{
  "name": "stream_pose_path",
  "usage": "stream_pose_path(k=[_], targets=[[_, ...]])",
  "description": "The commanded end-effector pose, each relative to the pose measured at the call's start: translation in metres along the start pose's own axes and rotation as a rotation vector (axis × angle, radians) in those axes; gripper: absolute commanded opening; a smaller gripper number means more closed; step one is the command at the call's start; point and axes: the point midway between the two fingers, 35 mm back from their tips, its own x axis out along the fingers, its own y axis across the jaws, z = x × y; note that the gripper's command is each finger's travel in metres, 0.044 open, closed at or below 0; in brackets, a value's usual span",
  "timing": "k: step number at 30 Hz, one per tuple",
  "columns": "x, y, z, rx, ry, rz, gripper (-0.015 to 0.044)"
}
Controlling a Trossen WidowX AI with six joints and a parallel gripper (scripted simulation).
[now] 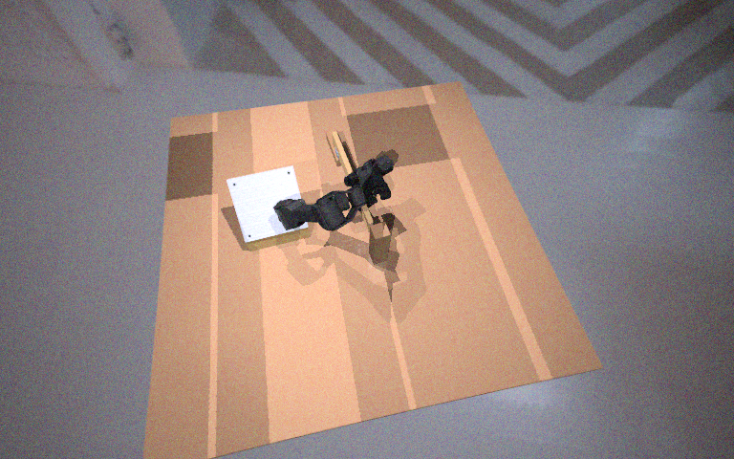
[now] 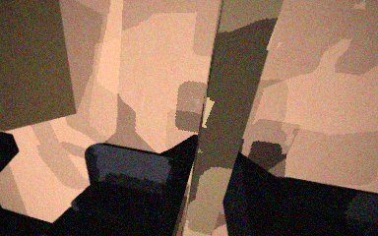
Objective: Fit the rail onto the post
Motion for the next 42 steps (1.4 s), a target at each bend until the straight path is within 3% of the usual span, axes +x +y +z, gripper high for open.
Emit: stream_pose_path(k=[1, 42], targets=[[-0.0007, -0.0003, 0.0014, -0.001, -0.006, -0.002, 0.0000], [-0.0016, -0.0004, -0.0075, -0.002, -0.006, -0.002, 0.0000]])
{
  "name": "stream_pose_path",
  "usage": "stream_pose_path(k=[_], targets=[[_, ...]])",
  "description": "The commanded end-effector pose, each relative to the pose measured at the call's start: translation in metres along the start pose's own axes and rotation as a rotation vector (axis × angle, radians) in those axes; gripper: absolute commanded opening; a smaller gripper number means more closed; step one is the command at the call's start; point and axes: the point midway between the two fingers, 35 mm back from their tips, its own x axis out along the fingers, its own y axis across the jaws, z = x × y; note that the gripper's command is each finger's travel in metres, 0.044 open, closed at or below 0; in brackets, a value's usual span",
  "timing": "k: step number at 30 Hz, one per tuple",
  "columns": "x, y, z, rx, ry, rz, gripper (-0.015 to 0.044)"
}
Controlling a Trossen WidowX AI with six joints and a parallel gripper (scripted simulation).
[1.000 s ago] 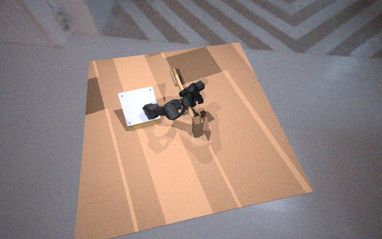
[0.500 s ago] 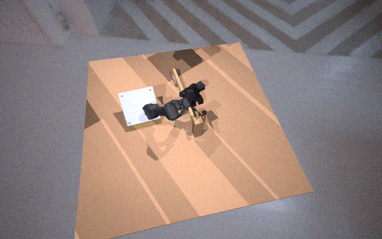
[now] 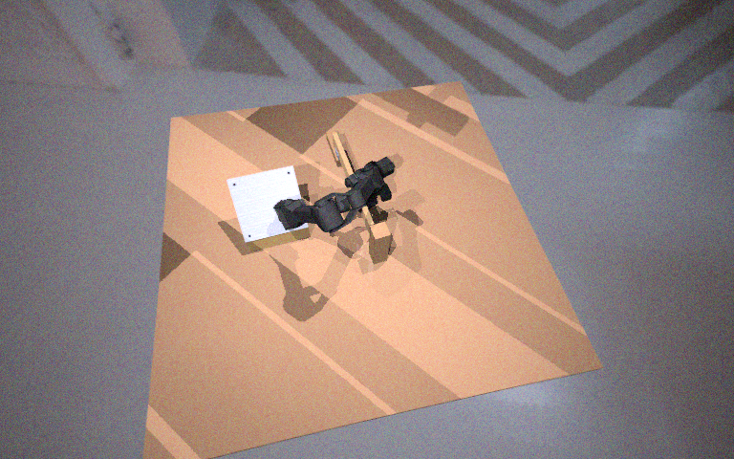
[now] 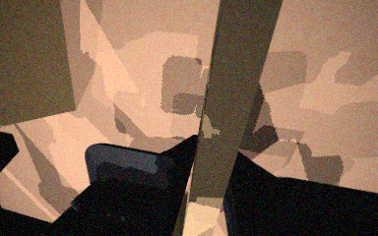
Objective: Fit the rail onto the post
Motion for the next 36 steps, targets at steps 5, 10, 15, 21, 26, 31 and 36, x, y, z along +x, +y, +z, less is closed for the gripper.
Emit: stream_pose_path(k=[5, 10, 15, 21, 26, 31, 36], targets=[[-0.002, -0.001, -0.003, -0.003, -0.002, -0.003, 0.0000], [-0.002, -0.001, -0.004, -0.003, -0.002, -0.003, 0.0000], [-0.002, -0.001, -0.006, -0.003, -0.002, -0.003, 0.0000], [-0.001, -0.001, -0.008, -0.003, -0.002, -0.003, 0.0000], [-0.001, -0.001, -0.009, -0.003, -0.002, -0.003, 0.0000], [-0.001, -0.001, -0.011, -0.003, -0.002, -0.003, 0.0000], [-0.001, -0.001, -0.012, -0.003, -0.002, -0.003, 0.0000]])
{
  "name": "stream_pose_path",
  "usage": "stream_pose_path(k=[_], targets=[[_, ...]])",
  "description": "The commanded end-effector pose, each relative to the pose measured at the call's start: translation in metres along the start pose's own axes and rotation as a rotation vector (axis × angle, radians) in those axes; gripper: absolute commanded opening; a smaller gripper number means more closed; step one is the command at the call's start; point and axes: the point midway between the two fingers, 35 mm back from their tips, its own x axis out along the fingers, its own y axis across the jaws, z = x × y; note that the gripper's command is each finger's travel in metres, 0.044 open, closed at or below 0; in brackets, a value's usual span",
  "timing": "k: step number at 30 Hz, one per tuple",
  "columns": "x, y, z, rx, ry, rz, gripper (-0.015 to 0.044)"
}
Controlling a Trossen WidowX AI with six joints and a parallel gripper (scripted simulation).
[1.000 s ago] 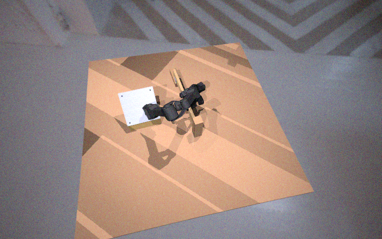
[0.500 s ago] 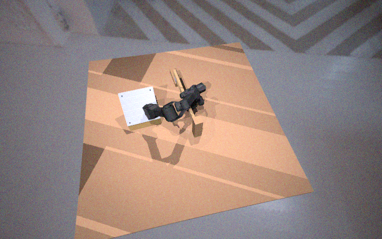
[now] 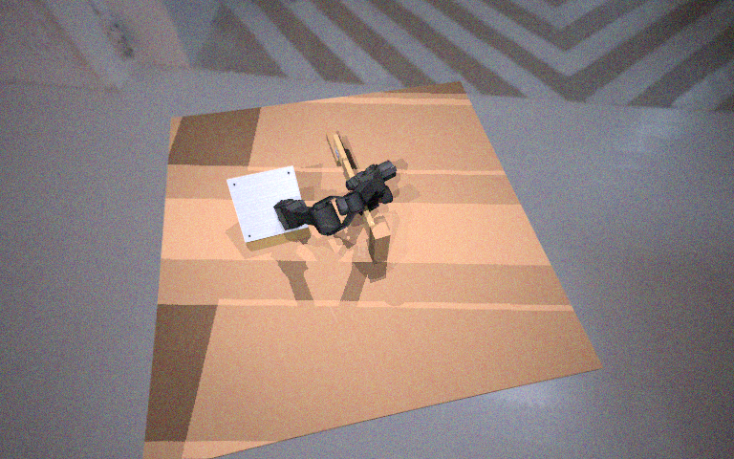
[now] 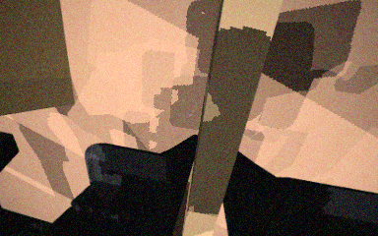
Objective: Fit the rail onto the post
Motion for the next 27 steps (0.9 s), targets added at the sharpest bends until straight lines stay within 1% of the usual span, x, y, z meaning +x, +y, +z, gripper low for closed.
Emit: stream_pose_path(k=[1, 27], targets=[[-0.0009, -0.0007, -0.0016, -0.003, 0.000, -0.004, 0.0000], [-0.0015, -0.0006, -0.0095, -0.003, 0.000, -0.004, 0.0000]])
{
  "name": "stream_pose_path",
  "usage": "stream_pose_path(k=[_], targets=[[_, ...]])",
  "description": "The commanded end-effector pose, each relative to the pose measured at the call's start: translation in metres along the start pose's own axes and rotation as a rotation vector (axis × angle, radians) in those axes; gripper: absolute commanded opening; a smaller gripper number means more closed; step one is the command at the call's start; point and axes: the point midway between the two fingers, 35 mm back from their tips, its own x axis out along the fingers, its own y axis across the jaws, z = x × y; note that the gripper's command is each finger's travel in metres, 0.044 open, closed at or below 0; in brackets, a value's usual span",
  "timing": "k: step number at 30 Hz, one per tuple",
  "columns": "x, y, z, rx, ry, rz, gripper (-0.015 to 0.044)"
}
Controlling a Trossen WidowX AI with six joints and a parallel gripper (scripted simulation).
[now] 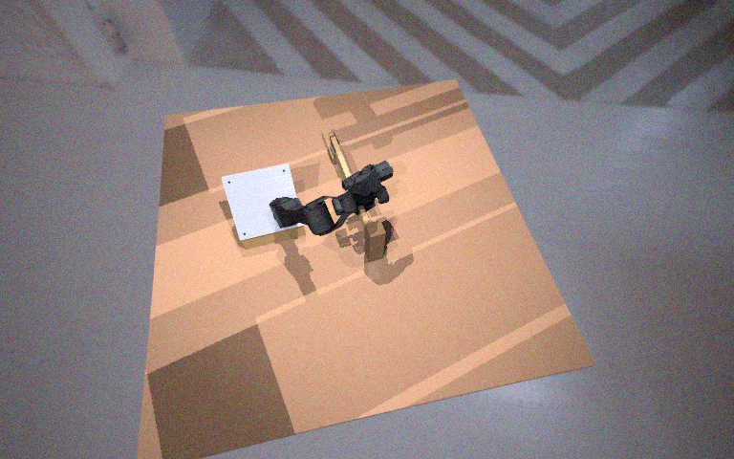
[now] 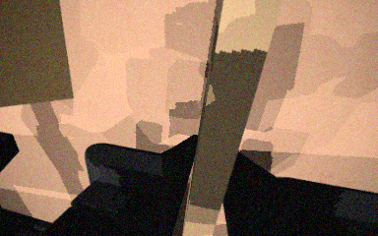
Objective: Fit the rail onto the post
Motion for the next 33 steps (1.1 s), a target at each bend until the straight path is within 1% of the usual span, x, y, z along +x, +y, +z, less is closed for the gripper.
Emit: stream_pose_path(k=[1, 33], targets=[[-0.0008, -0.0002, -0.0015, -0.004, -0.001, -0.003, 0.0000], [-0.0010, -0.0002, -0.0114, -0.004, -0.001, -0.003, 0.0000]])
